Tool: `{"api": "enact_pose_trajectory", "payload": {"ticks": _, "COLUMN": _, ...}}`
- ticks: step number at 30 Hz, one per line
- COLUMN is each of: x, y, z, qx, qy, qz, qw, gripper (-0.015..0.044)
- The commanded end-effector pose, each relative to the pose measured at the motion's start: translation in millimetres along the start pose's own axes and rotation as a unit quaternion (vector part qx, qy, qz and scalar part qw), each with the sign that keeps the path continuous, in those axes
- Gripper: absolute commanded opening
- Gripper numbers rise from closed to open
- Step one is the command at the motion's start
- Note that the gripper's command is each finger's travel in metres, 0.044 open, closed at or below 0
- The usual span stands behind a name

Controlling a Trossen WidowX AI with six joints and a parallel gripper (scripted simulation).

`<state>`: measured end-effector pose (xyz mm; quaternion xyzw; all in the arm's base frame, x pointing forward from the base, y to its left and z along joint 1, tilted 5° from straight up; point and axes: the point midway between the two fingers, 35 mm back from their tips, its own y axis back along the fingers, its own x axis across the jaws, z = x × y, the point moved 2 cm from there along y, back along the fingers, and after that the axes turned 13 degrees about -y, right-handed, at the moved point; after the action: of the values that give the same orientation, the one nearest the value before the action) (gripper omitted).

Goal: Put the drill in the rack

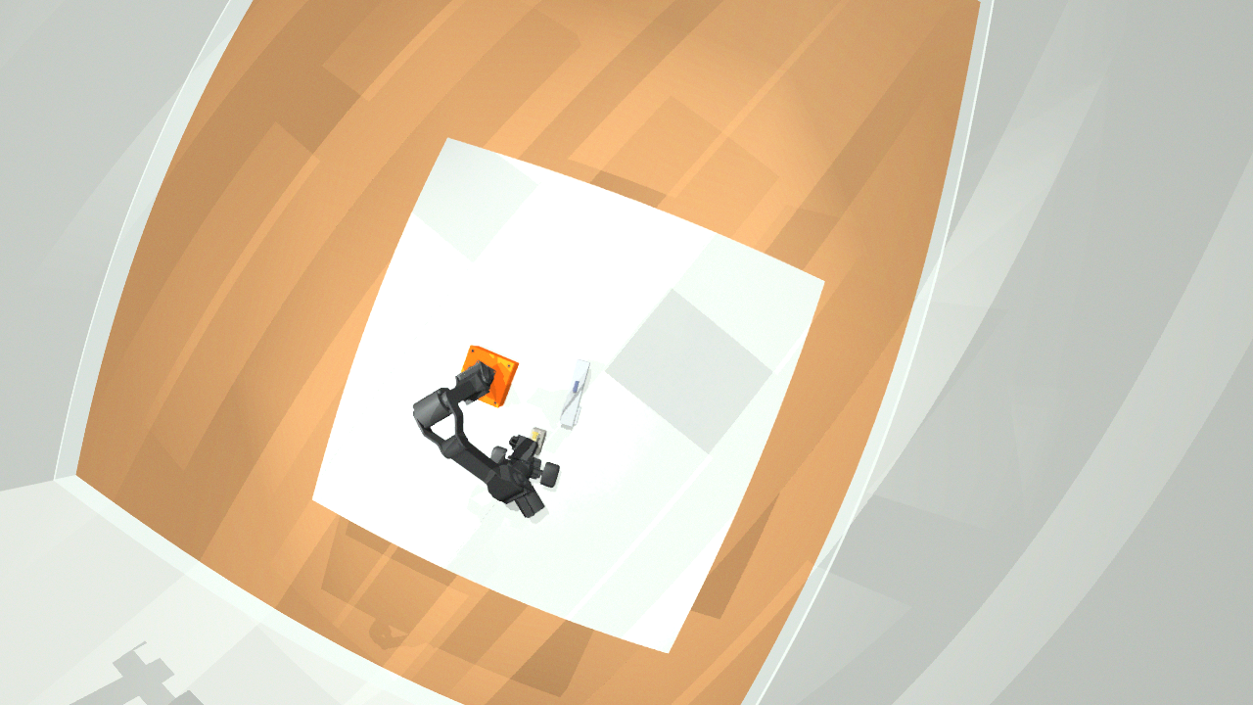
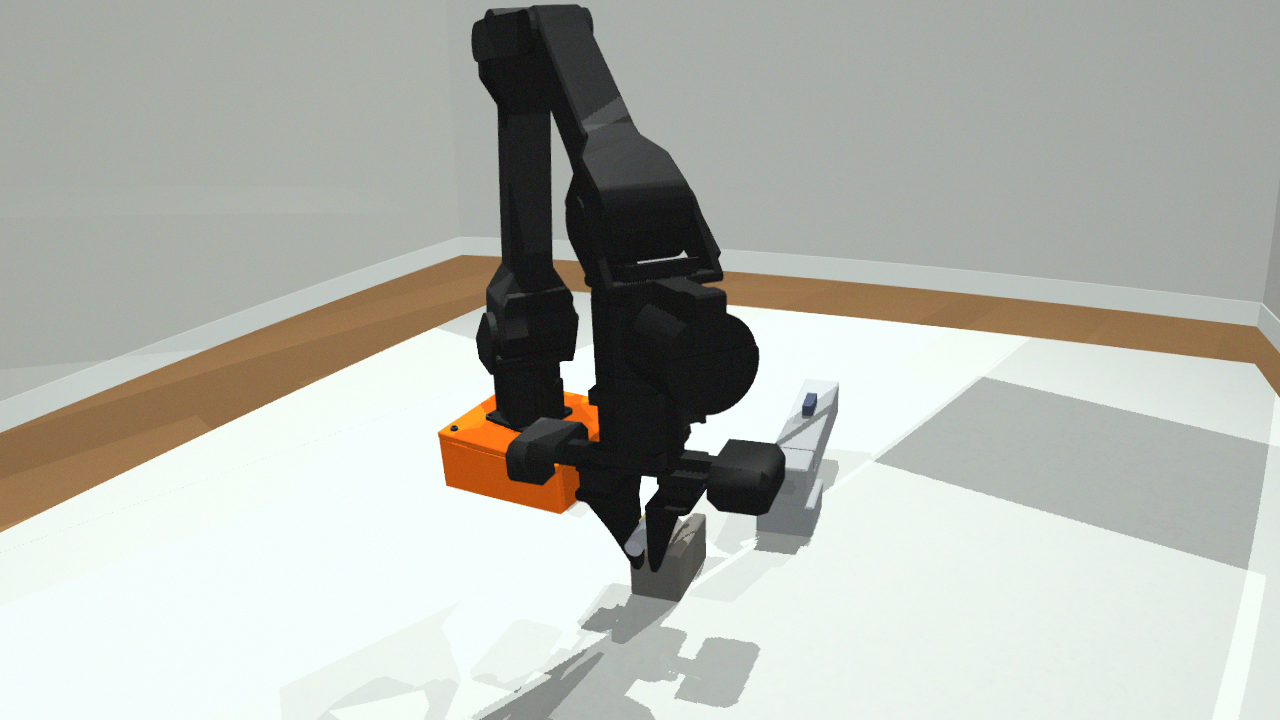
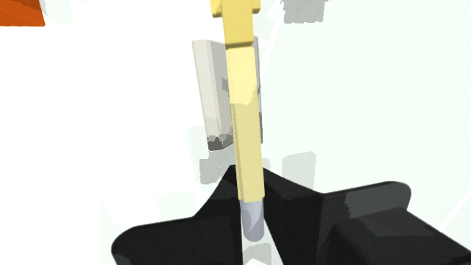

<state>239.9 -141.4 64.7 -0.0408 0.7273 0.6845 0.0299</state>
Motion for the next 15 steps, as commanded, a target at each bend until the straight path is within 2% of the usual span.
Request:
{"api": "enact_pose_trajectory", "payload": {"ticks": 1, "x": 3, "y": -8, "z": 3, "qx": -0.005, "qy": 0.003, "qz": 0.004, "qw": 1.0, "gripper": 0.0}}
{"api": "enact_pose_trajectory", "payload": {"ticks": 15, "x": 2, "y": -18, "z": 2, "qx": -0.005, "qy": 0.003, "qz": 0.004, "qw": 1.0, "gripper": 0.0}}
